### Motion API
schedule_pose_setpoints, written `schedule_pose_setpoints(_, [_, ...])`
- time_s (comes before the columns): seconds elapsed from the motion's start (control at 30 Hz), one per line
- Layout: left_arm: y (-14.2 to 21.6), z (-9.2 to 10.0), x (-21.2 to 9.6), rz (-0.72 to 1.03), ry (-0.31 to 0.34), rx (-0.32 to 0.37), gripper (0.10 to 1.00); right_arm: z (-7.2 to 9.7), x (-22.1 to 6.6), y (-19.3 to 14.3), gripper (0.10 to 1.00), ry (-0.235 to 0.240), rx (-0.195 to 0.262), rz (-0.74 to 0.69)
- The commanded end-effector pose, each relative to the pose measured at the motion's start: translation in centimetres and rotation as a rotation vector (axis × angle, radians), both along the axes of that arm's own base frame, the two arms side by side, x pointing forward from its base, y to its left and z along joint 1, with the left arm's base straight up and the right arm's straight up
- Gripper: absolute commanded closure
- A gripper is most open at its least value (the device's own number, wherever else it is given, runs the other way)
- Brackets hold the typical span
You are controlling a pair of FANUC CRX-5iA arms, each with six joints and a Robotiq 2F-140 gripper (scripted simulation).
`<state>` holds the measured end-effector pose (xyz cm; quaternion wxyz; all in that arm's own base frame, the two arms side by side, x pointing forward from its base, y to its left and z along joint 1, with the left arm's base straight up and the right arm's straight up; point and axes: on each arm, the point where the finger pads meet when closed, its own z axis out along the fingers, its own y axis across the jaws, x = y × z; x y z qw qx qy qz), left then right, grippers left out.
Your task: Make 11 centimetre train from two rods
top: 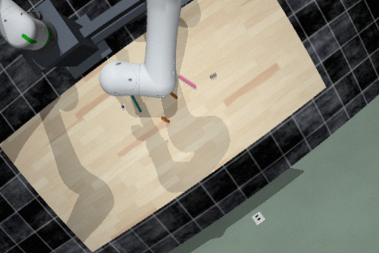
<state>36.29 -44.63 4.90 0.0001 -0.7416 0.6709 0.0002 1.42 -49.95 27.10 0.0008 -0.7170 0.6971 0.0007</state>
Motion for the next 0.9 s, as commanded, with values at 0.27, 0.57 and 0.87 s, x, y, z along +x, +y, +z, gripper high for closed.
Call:
schedule_pose_setpoints(0.27, [0.0,-0.8,0.0,0.0,-0.001,-0.001,0.867,0.1,0.0,0.0,0.098,0.0,-0.002,0.0])
schedule_pose_setpoints(0.57, [0.0,-1.2,0.0,0.0,-0.001,-0.001,0.867,0.1,0.0,0.0,0.098,0.0,-0.002,0.0])
schedule_pose_setpoints(0.87, [0.0,-1.2,0.0,0.0,-0.001,-0.001,0.867,0.1,0.0,0.0,0.098,0.0,-0.002,0.0])
